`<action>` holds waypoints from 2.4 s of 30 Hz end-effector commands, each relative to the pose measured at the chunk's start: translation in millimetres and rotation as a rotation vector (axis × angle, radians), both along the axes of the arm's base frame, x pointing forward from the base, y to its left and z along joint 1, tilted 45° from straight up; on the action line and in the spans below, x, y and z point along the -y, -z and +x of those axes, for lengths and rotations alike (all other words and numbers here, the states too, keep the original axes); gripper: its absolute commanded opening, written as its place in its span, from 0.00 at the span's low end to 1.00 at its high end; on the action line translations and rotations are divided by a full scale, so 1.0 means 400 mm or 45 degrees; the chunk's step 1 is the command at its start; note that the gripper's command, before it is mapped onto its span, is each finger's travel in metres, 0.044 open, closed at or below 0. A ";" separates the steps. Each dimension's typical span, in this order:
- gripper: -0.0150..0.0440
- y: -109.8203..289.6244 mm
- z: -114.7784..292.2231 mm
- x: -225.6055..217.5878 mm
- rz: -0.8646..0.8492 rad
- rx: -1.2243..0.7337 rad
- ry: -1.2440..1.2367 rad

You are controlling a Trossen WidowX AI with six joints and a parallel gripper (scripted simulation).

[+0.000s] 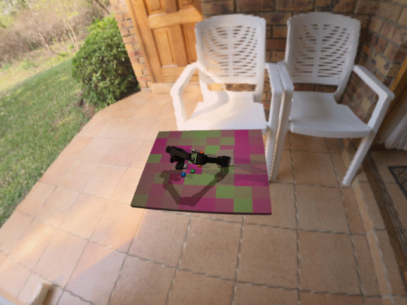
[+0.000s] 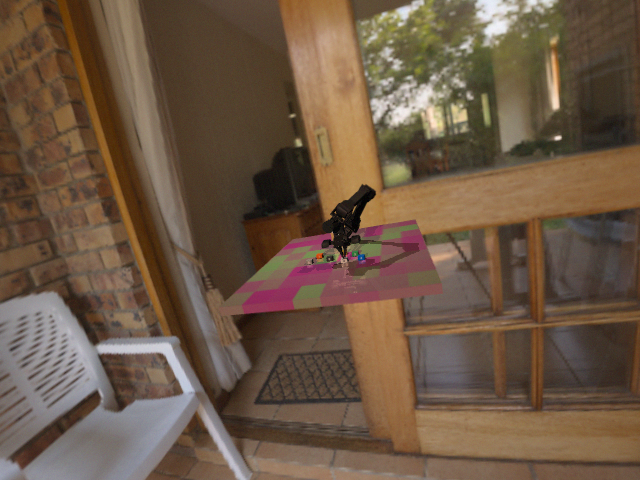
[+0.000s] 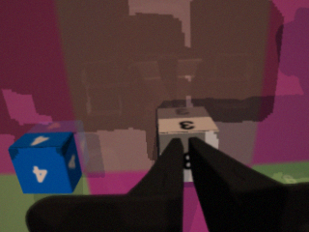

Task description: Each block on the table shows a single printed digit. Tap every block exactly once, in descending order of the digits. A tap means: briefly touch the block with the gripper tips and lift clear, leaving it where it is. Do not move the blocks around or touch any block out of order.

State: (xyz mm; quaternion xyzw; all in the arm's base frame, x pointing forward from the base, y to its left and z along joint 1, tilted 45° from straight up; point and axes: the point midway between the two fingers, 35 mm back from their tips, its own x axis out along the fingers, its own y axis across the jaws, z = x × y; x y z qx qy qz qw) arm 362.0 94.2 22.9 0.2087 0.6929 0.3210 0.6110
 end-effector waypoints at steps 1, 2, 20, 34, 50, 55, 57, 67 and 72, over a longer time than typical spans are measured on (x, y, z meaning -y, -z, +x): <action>0.29 0.013 -0.008 -0.013 0.006 -0.013 0.002; 0.29 0.013 -0.008 -0.014 0.006 -0.013 0.002; 0.29 -0.130 0.034 0.128 0.000 -0.012 0.003; 0.29 -0.258 -0.124 0.150 0.002 -0.019 0.002; 0.29 -0.148 -0.222 0.013 0.003 -0.019 0.003; 0.29 -0.133 -0.229 -0.001 0.006 -0.019 0.002; 0.29 -0.131 -0.229 -0.003 0.006 -0.019 0.002; 0.29 -0.104 -0.235 -0.030 0.006 -0.019 0.002; 0.29 -0.090 -0.239 -0.044 0.006 -0.019 0.002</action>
